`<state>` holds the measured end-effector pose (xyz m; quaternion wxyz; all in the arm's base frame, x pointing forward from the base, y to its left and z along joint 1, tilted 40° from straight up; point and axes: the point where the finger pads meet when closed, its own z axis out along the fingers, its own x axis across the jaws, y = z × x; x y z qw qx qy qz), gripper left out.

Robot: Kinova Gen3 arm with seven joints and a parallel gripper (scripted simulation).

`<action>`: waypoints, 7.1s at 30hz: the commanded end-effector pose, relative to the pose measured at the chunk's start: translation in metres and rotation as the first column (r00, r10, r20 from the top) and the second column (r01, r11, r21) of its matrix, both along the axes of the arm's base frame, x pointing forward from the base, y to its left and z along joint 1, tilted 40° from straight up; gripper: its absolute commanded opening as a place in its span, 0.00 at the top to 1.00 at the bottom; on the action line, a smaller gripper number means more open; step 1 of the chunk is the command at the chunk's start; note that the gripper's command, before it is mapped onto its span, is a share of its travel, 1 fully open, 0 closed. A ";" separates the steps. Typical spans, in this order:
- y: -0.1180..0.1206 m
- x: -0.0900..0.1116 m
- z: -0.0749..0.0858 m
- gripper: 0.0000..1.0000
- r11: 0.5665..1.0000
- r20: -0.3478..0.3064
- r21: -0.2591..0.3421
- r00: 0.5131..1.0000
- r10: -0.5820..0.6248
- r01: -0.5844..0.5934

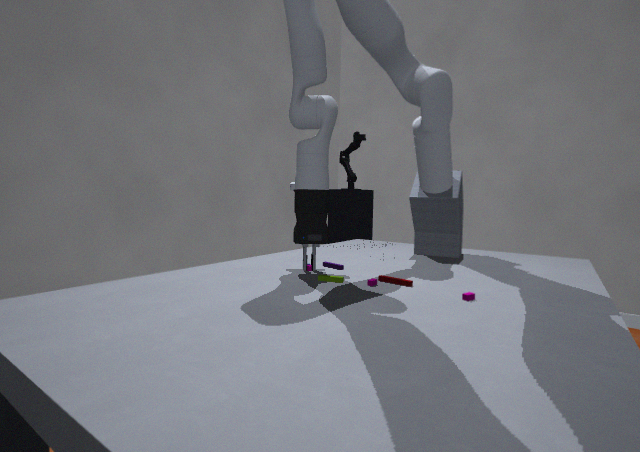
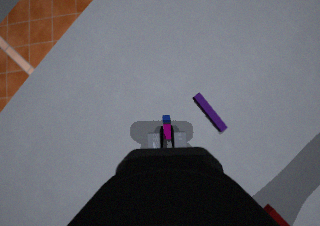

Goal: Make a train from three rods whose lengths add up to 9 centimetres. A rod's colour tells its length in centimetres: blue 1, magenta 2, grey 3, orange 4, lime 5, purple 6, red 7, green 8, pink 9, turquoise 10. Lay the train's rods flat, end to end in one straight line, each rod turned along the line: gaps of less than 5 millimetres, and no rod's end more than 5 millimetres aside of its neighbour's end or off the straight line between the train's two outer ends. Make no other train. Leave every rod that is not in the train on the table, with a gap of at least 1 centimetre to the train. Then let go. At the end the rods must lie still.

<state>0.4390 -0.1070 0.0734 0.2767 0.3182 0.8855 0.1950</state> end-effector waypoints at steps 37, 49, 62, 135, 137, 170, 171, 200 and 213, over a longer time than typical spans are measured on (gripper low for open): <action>-0.005 -0.016 0.020 0.46 1.000 0.001 -0.001 1.000 -0.001 0.001; -0.010 -0.035 0.044 0.46 1.000 0.001 -0.001 1.000 -0.001 0.001; -0.014 -0.049 0.062 0.46 1.000 0.001 -0.001 1.000 -0.001 0.001; 0.019 -0.088 0.041 0.00 0.524 -0.416 0.490 0.716 -0.561 0.696; 0.021 -0.089 0.039 0.00 0.427 -0.473 0.506 0.655 -0.588 0.749; 0.008 -0.094 0.019 0.00 -0.756 -0.956 0.126 -0.125 -0.265 0.642; 0.008 -0.094 0.019 0.00 -0.760 -0.957 0.122 -0.128 -0.261 0.638; 0.007 -0.094 0.019 0.46 -0.766 -0.958 0.116 -0.133 -0.255 0.632; 0.007 -0.094 0.019 0.46 -0.766 -0.958 0.116 -0.133 -0.255 0.632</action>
